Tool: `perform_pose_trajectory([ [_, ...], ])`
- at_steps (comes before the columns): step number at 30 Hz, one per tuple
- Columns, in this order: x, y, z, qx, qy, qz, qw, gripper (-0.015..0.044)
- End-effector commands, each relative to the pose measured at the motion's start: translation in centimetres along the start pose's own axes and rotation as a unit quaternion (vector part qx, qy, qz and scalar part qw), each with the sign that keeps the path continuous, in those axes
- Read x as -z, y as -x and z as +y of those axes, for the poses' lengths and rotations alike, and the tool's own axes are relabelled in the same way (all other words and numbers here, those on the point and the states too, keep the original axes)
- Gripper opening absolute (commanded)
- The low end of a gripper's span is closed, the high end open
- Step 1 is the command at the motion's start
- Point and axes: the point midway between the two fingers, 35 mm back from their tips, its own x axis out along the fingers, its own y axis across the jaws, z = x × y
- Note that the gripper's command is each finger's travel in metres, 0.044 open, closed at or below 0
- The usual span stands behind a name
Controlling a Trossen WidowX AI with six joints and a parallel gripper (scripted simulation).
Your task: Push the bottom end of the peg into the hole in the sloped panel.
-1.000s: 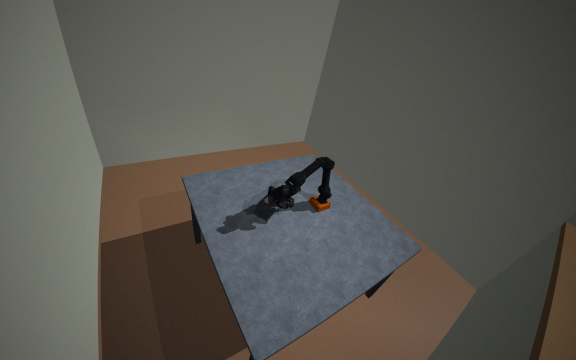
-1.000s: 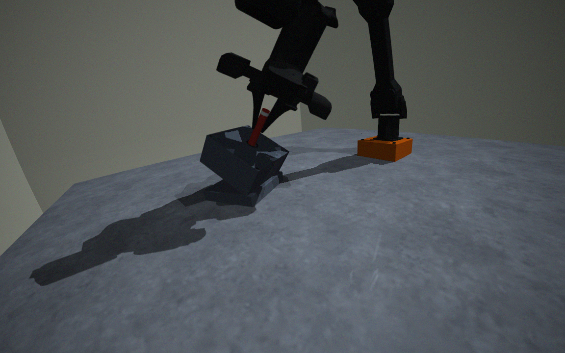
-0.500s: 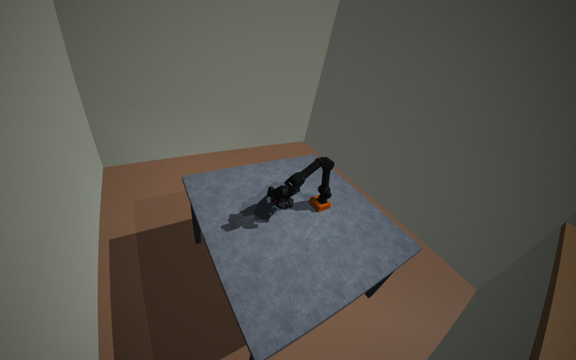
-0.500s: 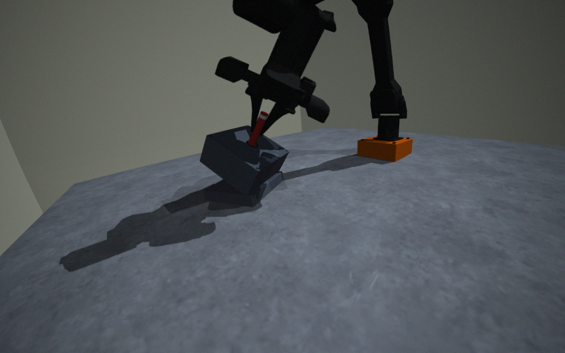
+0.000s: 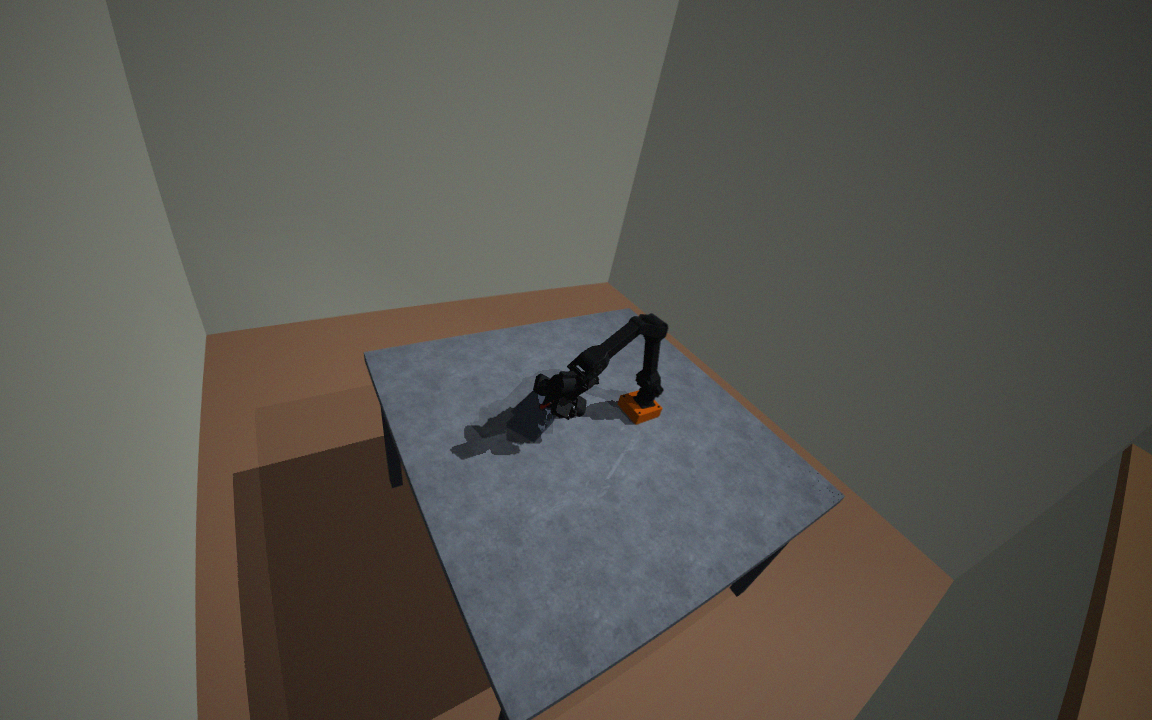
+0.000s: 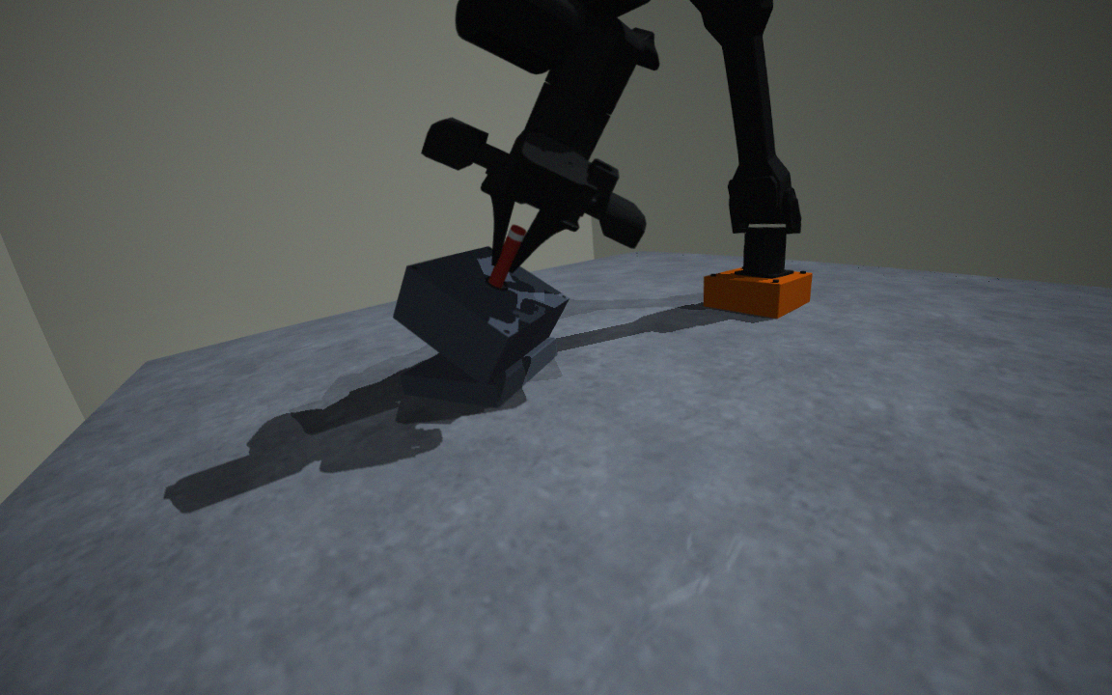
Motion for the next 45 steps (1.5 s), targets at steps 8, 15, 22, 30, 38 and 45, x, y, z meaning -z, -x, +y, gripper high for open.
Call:
perform_pose_trajectory([
  [8, -0.1, -0.3, 0.2, -0.001, 0.003, -0.002, 1.000, 0.0000],
  [15, 0.0, -0.2, 0.1, 0.000, 0.000, 0.000, 1.000, 0.0000],
  [22, 0.0, -0.2, 0.1, 0.000, 0.000, 0.000, 1.000, 0.0157],
  [30, 0.0, -0.1, 0.1, 0.000, 0.000, 0.000, 1.000, 0.0367],
  [38, -0.2, 1.6, 0.1, -0.001, 0.001, -0.001, 1.000, 0.0440],
  [45, -0.4, 3.3, 0.1, -0.002, 0.002, -0.001, 1.000, 0.0440],
])
